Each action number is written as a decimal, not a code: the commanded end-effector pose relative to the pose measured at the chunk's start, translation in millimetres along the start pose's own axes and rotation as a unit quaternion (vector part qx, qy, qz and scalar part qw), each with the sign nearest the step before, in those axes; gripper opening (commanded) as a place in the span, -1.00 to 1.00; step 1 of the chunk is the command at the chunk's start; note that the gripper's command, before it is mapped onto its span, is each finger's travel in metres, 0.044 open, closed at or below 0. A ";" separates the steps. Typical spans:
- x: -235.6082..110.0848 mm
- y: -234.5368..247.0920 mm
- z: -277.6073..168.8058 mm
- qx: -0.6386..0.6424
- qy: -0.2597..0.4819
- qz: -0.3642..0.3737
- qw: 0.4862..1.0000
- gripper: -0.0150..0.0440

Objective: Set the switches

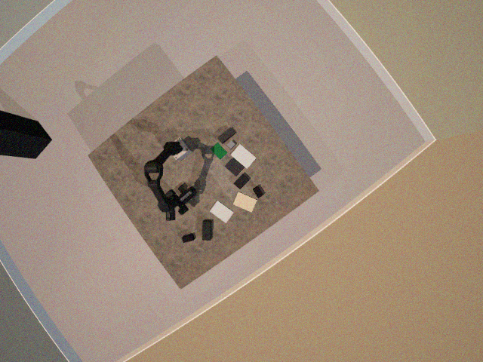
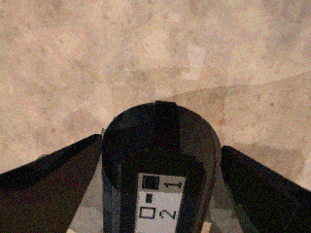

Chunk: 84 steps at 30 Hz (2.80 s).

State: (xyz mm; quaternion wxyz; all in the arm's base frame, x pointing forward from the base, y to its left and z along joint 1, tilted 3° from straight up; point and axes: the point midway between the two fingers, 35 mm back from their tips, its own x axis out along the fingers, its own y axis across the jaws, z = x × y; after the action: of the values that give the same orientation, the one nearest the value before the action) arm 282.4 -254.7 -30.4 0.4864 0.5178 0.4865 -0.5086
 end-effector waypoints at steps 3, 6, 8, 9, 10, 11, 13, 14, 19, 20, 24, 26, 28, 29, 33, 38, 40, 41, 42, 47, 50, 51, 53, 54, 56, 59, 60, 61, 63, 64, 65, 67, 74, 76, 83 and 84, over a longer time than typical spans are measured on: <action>2.7 0.0 -0.9 0.002 0.003 -0.001 1.000 0.62; 1.0 0.0 -1.3 0.002 0.003 -0.001 1.000 0.62; -0.5 0.0 -1.7 0.002 0.003 -0.001 1.000 0.65; -1.2 0.0 -1.9 0.002 0.003 -0.001 1.000 0.65; -2.0 0.0 -2.1 0.002 0.003 -0.001 1.000 0.65; -2.7 0.0 -2.3 0.002 0.003 -0.001 1.000 0.65; -4.1 0.0 -2.7 0.002 0.003 -0.001 1.000 0.65; -4.8 0.0 -2.9 0.002 0.003 -0.001 1.000 0.65; -6.5 0.1 -3.7 0.002 0.003 -0.001 1.000 0.65; -7.0 0.1 -3.8 0.002 0.003 -0.001 1.000 0.65; -8.9 0.1 -4.4 0.002 0.003 -0.001 1.000 0.65; -10.1 0.1 -4.7 0.002 0.003 -0.001 1.000 0.65; -11.7 0.1 -5.1 0.002 0.003 -0.001 1.000 0.65; -12.5 0.1 -5.3 0.002 0.003 -0.001 1.000 0.65; -15.7 0.2 -6.4 0.002 0.003 -0.001 1.000 0.65; -19.4 0.2 -7.9 0.002 0.003 -0.001 1.000 0.65; -21.3 0.2 -8.6 0.002 0.003 -0.001 1.000 0.65; -22.1 0.2 -9.0 0.002 0.003 -0.001 1.000 0.65; -22.8 0.2 -9.3 0.002 0.003 -0.001 1.000 0.65; -26.5 0.3 -10.9 0.002 0.003 -0.001 1.000 0.65; -28.7 0.3 -12.0 0.002 0.003 -0.001 1.000 0.65; -29.4 0.3 -12.4 0.002 0.003 -0.001 1.000 0.65; -30.9 0.3 -13.1 0.002 0.003 -0.001 1.000 0.65; -31.6 0.3 -13.5 0.002 0.003 -0.001 1.000 0.65; -33.0 0.4 -14.2 0.002 0.003 -0.001 1.000 0.65; -35.1 0.4 -15.4 0.002 0.003 -0.001 1.000 0.65; -35.8 0.4 -15.8 0.002 0.003 -0.001 1.000 0.65; -36.4 0.4 -16.2 0.002 0.003 -0.001 1.000 0.65; -37.7 0.4 -16.9 0.002 0.003 -0.001 1.000 0.65; -38.4 0.4 -17.3 0.002 0.003 -0.001 1.000 0.65; -39.0 0.4 -17.7 0.002 0.003 -0.001 1.000 0.65; -40.2 0.4 -18.5 0.002 0.004 -0.001 1.000 0.65; -44.3 0.5 -21.1 0.002 0.004 -0.001 1.000 0.65; -44.6 -0.1 -21.7 0.002 0.004 -0.001 1.000 0.65; -48.8 -0.9 -25.1 0.002 0.004 -0.001 1.000 0.65; -49.5 -0.9 -25.6 0.002 0.004 -0.001 1.000 0.65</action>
State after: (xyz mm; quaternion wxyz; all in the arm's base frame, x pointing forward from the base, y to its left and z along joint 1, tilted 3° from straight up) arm 281.8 -232.2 14.2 0.4818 0.5181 0.4896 -0.5097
